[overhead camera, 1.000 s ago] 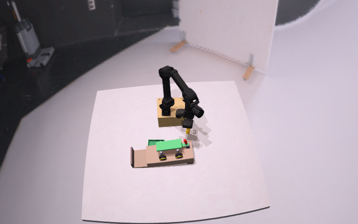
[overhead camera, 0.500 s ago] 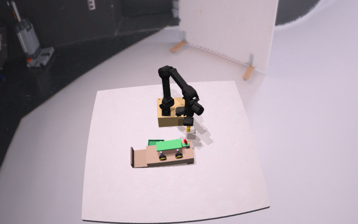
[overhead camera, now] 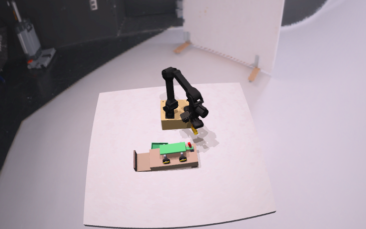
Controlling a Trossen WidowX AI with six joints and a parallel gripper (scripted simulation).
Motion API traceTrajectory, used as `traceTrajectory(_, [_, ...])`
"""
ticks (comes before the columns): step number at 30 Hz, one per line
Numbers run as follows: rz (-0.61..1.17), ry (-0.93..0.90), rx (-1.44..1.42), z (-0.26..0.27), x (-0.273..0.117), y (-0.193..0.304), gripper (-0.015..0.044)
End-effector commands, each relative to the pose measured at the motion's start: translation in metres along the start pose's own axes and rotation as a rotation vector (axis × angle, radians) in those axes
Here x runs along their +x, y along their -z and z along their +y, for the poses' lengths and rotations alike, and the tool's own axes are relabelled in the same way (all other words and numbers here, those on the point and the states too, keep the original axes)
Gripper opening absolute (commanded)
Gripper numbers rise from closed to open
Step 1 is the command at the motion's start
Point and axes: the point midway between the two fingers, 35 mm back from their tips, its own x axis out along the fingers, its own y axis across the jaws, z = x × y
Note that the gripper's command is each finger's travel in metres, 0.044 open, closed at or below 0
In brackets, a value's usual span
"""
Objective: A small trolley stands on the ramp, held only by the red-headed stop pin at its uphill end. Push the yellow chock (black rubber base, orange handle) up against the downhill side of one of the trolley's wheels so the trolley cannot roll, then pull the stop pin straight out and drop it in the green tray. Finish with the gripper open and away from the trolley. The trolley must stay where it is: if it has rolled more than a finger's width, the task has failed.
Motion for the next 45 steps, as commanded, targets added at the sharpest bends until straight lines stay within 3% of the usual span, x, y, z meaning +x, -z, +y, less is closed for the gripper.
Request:
traceTrajectory(1, [0.002, 0.002, -0.125, -0.0005, -0.0001, 0.0001, 0.0])
traceTrajectory(34, [0.004, 0.002, -1.185, -0.0004, -0.0002, 0.0001, 0.0])
traceTrajectory(45, [0.003, 0.003, -1.227, -0.0003, 0.0003, -0.0081, 0.0])
